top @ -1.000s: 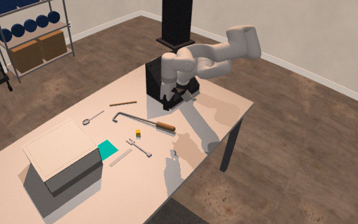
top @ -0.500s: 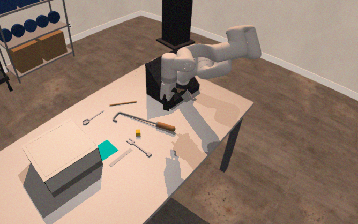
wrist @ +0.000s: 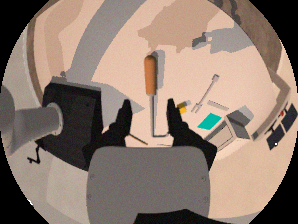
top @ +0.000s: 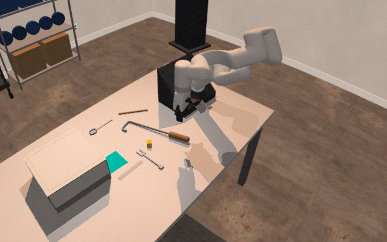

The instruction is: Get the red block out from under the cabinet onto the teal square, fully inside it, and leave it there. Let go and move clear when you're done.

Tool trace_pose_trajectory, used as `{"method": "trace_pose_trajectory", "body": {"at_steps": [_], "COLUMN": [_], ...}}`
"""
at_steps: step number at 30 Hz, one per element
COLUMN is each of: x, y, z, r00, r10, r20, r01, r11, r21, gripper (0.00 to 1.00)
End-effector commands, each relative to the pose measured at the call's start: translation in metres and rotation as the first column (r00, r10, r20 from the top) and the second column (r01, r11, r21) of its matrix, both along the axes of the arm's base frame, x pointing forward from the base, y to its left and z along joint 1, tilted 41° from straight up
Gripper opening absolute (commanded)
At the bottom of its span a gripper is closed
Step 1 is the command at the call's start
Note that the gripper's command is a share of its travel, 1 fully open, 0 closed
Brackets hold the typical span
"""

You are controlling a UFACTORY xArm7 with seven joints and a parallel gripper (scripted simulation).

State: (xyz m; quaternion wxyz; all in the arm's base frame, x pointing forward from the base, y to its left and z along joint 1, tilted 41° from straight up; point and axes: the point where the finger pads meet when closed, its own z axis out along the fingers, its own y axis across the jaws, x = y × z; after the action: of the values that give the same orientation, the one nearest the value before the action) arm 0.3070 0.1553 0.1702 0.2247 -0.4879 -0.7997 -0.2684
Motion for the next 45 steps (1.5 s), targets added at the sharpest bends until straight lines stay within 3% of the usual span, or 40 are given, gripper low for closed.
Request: {"method": "trace_pose_trajectory", "body": {"at_steps": [1,16,28,45], "x": [0.001,-0.004,-0.007,-0.008], "y": [0.002,0.039,0.06,0.071], "z": [-0.003,-0.044,-0.068,-0.08], "r00": [1.0,1.0,1.0,1.0], "r10": [-0.003,-0.003,-0.003,-0.003], "r20": [0.003,0.003,0.003,0.003], "r01": [0.003,0.003,0.003,0.003], "r11": [1.0,1.0,1.0,1.0], "r21": [0.0,0.0,0.0,0.0], "gripper": [0.57,0.57,0.57,0.57]}}
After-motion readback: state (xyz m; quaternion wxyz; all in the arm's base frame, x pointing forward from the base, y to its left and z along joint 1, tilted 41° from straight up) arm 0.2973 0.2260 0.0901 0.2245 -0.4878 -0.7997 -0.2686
